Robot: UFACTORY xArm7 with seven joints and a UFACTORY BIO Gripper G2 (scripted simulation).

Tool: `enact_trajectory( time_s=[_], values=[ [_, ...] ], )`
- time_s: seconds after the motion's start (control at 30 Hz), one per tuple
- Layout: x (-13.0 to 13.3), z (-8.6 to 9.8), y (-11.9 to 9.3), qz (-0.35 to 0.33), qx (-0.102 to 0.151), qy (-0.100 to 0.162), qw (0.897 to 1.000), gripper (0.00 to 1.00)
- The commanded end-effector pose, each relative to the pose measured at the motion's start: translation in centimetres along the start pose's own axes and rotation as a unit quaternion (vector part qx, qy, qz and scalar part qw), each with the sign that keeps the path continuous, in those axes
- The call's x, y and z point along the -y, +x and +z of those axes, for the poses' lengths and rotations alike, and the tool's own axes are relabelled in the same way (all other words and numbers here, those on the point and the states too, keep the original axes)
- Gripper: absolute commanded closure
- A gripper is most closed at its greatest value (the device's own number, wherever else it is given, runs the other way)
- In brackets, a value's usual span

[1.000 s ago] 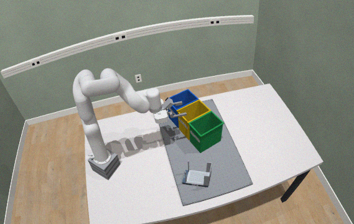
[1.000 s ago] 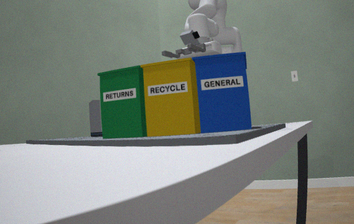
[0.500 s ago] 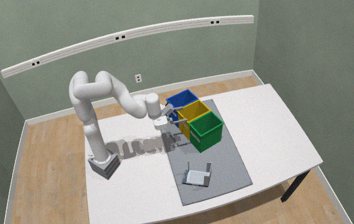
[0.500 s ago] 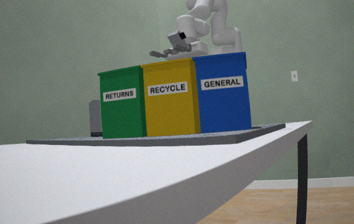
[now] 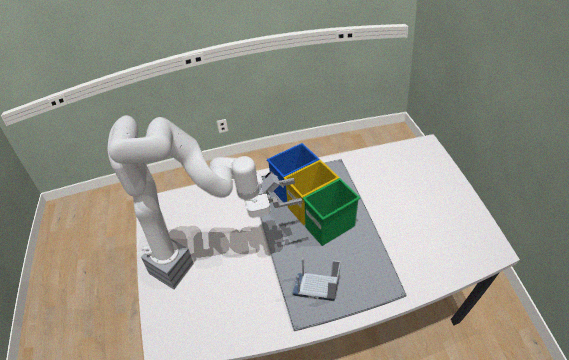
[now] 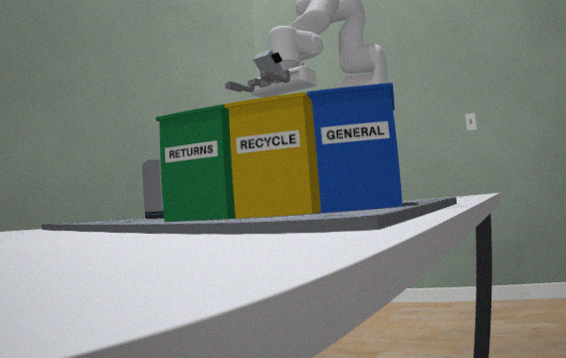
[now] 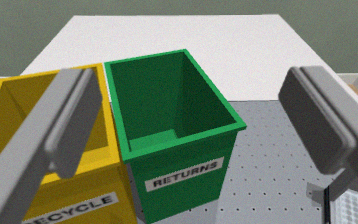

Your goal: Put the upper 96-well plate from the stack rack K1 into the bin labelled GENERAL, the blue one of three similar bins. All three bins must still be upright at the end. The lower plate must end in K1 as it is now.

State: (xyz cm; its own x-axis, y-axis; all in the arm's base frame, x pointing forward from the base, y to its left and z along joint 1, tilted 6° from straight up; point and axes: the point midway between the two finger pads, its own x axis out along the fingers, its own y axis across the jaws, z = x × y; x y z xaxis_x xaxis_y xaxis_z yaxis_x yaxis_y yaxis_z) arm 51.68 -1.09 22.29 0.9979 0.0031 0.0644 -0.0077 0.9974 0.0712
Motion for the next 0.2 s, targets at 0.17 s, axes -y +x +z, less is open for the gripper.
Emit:
enact_trajectory(
  time_s=[0.17],
  values=[
    [0.08,0.17,0.06,0.000,0.001,0.000,1.000,0.82]
  ],
)
